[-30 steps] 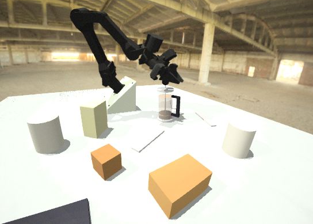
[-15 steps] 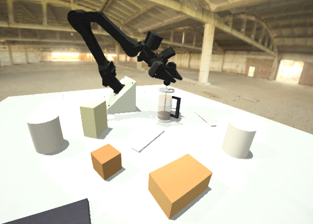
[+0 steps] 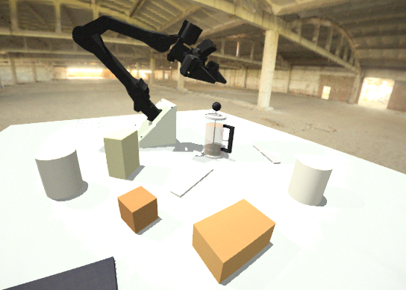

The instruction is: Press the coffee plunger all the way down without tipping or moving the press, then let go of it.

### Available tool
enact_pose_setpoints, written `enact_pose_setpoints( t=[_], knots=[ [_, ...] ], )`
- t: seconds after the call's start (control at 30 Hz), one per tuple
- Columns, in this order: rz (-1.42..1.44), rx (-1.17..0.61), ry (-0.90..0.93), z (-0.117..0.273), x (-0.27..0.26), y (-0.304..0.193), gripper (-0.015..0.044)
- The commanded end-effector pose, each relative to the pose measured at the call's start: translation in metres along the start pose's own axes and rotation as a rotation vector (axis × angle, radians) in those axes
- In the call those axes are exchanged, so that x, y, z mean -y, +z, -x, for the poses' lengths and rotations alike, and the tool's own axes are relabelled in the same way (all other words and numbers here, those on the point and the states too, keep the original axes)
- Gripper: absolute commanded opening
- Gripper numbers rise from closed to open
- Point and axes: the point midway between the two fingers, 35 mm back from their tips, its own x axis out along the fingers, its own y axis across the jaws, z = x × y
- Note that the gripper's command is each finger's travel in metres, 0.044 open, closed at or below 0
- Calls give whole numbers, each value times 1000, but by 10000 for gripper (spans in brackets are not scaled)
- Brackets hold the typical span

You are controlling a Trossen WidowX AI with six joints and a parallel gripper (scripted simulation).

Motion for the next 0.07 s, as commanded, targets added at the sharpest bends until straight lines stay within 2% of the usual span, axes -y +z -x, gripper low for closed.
enact_pose_setpoints(
  t=[0.0,0.03],
  knots=[
    [-7,5,-3,3,1,2,440],
    [-7,5,-3,3,1,2,440]
  ],
)
